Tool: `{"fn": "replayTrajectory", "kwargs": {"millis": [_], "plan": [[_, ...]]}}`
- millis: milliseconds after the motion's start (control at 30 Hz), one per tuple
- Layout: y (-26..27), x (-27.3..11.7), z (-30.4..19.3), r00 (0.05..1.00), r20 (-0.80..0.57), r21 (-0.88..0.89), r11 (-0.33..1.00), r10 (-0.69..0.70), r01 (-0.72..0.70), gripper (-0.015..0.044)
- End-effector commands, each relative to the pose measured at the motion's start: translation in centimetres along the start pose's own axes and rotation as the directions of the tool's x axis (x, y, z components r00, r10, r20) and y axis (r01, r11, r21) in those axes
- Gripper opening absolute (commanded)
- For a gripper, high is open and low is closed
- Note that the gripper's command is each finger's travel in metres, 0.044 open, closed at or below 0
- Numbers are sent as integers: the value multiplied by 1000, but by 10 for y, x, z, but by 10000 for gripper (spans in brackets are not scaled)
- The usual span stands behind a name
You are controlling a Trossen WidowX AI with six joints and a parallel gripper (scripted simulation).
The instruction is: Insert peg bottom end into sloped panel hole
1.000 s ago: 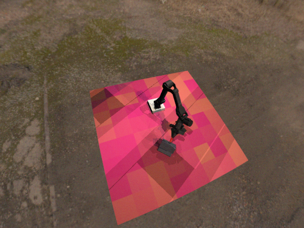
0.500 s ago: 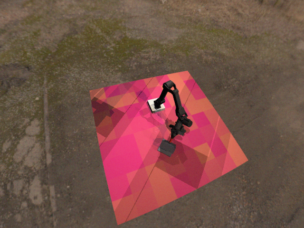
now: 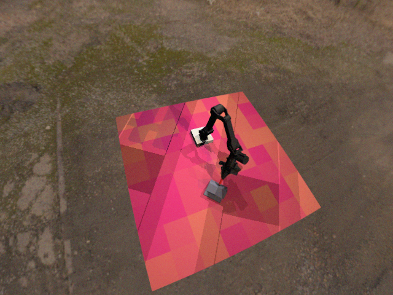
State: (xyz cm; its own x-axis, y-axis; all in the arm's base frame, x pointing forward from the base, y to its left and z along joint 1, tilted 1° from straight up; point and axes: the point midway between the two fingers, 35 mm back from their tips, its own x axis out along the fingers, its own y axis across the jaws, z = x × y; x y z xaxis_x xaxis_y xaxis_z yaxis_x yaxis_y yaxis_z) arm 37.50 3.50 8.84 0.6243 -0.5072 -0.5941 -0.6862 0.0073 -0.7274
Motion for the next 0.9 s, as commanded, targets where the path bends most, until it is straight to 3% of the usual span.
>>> {"fn": "replayTrajectory", "kwargs": {"millis": [0,867], "plan": [[2,0,-1,1000,-3,3,1000,0,0,0],[4,11,0,1000,-3,3,1000,-1,1,0]]}}
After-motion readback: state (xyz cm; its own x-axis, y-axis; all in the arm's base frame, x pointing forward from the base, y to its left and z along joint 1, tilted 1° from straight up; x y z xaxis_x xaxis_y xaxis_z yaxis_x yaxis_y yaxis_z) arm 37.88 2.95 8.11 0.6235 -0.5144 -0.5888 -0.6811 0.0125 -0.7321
